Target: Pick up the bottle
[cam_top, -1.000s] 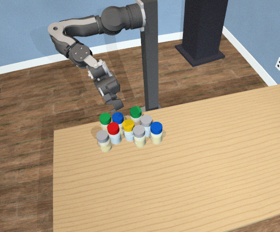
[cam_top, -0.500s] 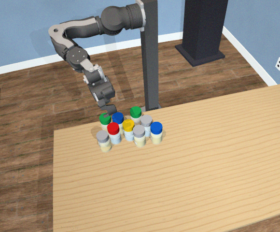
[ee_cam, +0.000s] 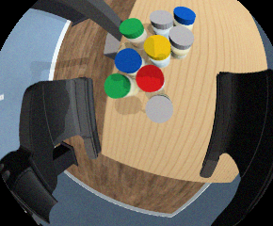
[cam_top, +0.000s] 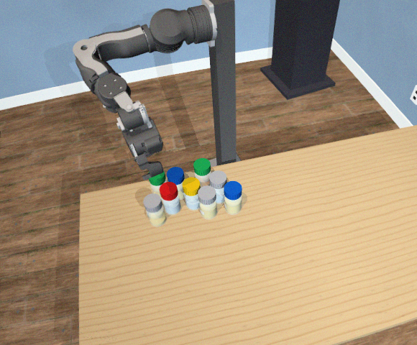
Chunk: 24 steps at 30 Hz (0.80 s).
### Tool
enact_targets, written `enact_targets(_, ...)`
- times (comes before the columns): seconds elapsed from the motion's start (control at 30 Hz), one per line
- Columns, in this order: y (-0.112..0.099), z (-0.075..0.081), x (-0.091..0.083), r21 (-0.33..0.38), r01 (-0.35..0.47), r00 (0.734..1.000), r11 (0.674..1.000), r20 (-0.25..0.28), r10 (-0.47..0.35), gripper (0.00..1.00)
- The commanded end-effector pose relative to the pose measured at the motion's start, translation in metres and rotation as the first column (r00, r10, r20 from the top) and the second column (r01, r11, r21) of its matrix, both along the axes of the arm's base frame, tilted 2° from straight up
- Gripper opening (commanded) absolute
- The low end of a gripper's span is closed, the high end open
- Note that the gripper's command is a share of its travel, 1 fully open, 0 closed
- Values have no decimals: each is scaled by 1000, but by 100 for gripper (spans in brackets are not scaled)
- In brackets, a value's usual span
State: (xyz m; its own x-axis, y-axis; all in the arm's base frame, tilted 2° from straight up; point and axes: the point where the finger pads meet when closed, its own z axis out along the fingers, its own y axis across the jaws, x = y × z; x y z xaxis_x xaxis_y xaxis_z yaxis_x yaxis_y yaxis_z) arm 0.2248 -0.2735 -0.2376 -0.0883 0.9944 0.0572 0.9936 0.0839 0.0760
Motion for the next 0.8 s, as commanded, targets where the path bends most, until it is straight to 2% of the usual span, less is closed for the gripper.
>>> enact_targets(0.0, -6, 2, -2, -18, -18, 999, 1000, -31, 17, 45)
enact_targets(0.07, -14, 2, -2, -37, -19, 998, 999, -56, 17, 45)
enact_targets(0.3, -14, 2, -2, -37, -19, 998, 999, -56, 17, 45)
enact_targets(0.63, -14, -57, 5, -29, -7, 999, 1000, -52, 5, 45)
enact_targets(0.77, -14, -57, 5, -29, -7, 999, 1000, -52, 5, 45)
